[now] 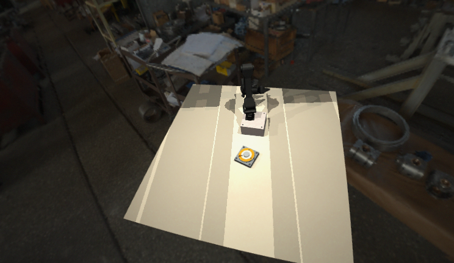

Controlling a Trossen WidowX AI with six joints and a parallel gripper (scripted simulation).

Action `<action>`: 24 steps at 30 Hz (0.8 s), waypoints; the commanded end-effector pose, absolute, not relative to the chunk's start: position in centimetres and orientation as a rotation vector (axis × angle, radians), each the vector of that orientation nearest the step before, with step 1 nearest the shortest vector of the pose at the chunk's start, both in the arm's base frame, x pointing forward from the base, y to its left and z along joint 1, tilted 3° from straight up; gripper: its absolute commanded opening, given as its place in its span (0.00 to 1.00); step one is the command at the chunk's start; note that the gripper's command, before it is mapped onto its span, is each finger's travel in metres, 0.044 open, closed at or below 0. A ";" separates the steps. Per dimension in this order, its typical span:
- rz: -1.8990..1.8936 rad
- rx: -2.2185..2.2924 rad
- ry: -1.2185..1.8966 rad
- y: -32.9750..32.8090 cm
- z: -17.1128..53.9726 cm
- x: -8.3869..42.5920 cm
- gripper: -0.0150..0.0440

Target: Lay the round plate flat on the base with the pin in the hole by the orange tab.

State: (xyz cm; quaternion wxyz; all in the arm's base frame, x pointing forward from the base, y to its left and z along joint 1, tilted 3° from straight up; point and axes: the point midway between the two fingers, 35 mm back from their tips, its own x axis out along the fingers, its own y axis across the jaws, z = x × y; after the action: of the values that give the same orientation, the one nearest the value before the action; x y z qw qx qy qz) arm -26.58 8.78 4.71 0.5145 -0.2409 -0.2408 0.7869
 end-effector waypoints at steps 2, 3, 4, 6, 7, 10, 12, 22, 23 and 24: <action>1.933 -0.588 -0.591 7.8 4.6 -27.1 0.84; 1.986 -0.599 -0.607 6.6 4.4 -27.7 0.80; 2.048 -0.614 -0.627 5.1 4.1 -28.3 0.75; 2.172 -0.645 -0.669 2.0 3.7 -29.2 0.67; 2.232 -0.662 -0.692 0.4 3.4 -29.5 0.62; 2.331 -0.693 -0.745 -2.5 3.0 -29.8 0.49; 2.438 -0.730 -0.821 -5.9 2.6 -29.8 0.40; 2.904 -0.889 -1.186 -20.6 1.5 -25.5 0.25; 2.945 -0.908 -1.250 -22.1 1.4 -24.3 0.25; 2.983 -0.926 -1.317 -23.5 1.2 -23.0 0.25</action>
State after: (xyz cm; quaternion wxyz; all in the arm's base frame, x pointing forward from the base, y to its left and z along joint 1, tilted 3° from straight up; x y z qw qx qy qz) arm -25.79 -19.64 1.39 -0.0411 -0.2747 -0.3626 0.8896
